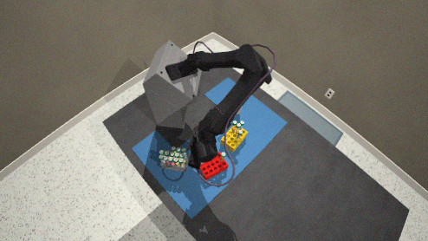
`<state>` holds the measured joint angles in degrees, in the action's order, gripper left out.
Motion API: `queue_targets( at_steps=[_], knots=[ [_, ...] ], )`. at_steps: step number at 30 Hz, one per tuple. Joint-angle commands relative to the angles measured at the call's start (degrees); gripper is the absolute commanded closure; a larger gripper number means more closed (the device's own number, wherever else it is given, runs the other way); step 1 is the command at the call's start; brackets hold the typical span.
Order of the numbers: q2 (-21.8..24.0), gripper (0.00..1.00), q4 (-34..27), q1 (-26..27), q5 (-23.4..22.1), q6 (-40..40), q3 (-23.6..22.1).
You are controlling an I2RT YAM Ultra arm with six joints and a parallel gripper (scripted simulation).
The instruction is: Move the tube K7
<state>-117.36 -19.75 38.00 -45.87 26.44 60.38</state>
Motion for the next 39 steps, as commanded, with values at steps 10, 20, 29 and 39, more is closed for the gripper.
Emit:
queue_targets(
  at_steps=[10,20,29,39],
  knots=[
    [-1.05,1.00,1.86,-0.05,0.76,1.29,0.95],
    [-1.59,1.00,2.46,-0.32,0.83,1.73,1.07],
    [-2.07,1.00,2.88,-0.50,0.94,2.31,1.55],
    [-1.91,1.00,3.43,-0.76,1.02,2.75,1.75]
  ],
)
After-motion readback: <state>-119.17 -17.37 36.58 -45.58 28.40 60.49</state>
